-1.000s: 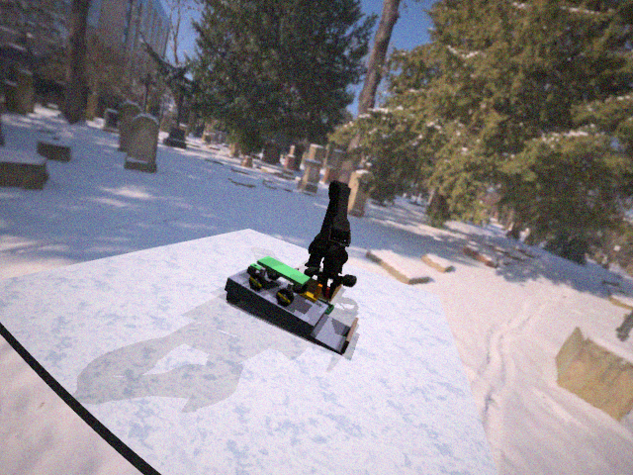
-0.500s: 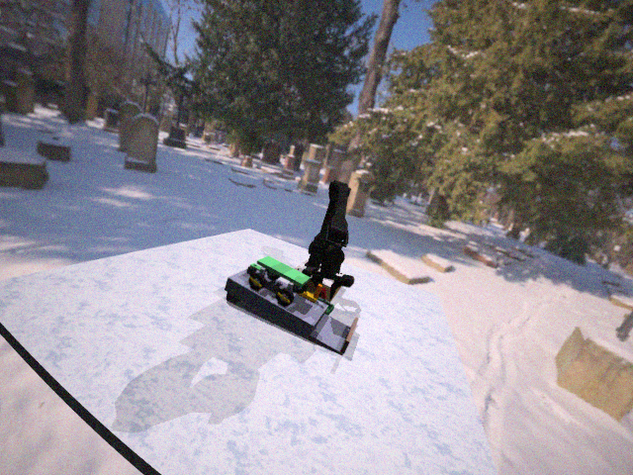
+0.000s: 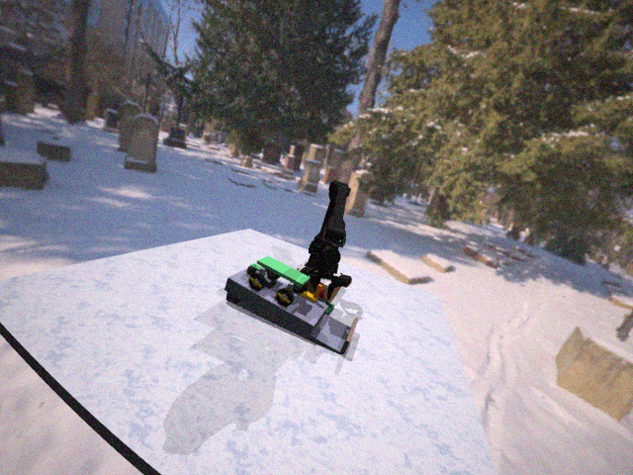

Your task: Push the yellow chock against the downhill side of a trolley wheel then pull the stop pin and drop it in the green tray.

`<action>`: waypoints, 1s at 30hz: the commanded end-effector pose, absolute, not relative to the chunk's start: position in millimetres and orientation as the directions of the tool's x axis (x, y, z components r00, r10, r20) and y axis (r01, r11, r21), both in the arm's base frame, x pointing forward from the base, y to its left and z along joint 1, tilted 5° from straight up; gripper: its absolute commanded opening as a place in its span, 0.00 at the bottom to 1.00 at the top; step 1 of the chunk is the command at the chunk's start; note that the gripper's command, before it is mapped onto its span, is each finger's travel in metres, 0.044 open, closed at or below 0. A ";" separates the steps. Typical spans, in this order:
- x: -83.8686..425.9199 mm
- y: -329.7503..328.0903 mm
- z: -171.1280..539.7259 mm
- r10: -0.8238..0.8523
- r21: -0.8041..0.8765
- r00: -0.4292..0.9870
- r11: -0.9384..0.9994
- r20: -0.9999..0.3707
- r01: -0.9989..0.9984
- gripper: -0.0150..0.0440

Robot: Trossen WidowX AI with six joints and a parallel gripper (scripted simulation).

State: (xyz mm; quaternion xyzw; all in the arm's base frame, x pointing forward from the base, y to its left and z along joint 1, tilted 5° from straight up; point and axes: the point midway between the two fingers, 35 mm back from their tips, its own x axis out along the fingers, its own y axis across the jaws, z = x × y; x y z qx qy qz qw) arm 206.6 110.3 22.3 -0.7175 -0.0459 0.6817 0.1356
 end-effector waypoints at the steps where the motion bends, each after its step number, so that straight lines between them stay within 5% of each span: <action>1: 205.9 107.8 20.4 0.254 -0.260 0.066 -0.958 -0.965 -0.117 0.58; 30: 205.1 94.1 10.3 0.253 -0.259 0.066 -0.959 -0.965 -0.118 0.58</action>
